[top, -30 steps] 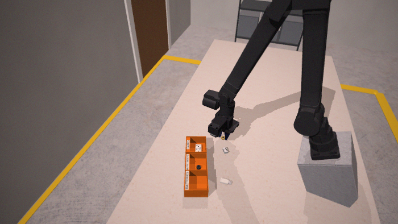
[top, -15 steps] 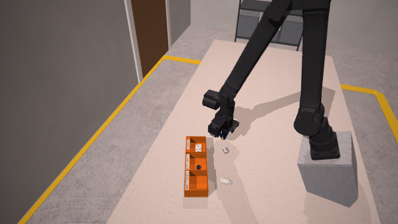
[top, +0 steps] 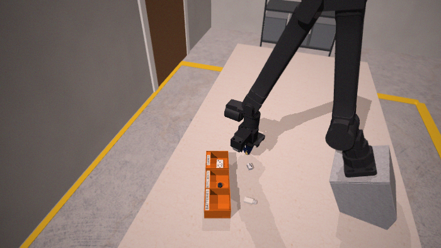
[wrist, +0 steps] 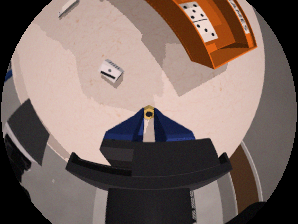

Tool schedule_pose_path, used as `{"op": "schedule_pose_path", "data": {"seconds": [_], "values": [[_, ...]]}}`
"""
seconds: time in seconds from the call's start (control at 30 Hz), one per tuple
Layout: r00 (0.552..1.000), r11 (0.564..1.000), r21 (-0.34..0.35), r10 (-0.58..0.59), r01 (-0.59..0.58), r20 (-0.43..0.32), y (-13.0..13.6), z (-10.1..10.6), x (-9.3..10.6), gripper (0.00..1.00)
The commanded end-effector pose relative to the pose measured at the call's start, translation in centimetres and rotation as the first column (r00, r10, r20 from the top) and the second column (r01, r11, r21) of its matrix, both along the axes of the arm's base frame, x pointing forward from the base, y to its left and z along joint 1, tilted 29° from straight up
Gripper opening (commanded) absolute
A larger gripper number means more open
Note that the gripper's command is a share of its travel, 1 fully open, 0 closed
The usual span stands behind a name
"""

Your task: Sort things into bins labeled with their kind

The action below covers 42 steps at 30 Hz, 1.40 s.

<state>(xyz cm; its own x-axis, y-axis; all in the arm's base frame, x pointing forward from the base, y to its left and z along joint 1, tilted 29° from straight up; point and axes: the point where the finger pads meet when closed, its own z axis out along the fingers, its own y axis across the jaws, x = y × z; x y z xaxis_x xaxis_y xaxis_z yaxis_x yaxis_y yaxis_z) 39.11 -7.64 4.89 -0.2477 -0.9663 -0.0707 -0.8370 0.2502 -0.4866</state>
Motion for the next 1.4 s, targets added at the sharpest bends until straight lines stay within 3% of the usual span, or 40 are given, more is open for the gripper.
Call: {"op": "schedule_pose_path", "data": {"seconds": [0.0, 0.07, 0.13, 0.3, 0.73, 0.87, 0.9, 1.27, 1.3, 1.37], "values": [[0.999, 1.0, -0.005, -0.003, 0.003, 0.032, -0.2, 0.9, 1.8, 0.11], [0.999, 1.0, -0.005, -0.003, 0.003, 0.032, -0.2, 0.9, 1.8, 0.11], [0.999, 1.0, -0.008, -0.003, 0.004, 0.043, -0.3, 2.5, 1.2, 0.11], [0.999, 1.0, -0.008, -0.004, 0.005, 0.033, -0.3, 3.0, 0.2, 0.11], [0.999, 1.0, -0.013, -0.001, 0.002, 0.051, -0.3, 7.7, -1.4, 0.11], [0.999, 1.0, -0.012, 0.002, -0.002, 0.051, -0.1, 7.8, -1.4, 0.11], [1.0, 1.0, -0.005, 0.0, 0.0, 0.028, 0.2, 6.4, -1.9, 0.11], [1.0, 1.0, -0.005, 0.0, 0.0, 0.028, 0.2, 6.4, -2.0, 0.11], [1.0, 1.0, -0.003, 0.002, -0.002, 0.011, 0.2, 5.6, -2.8, 0.11], [1.0, 1.0, -0.005, 0.0, 0.0, 0.028, 0.2, 6.3, -2.0, 0.11]]}}
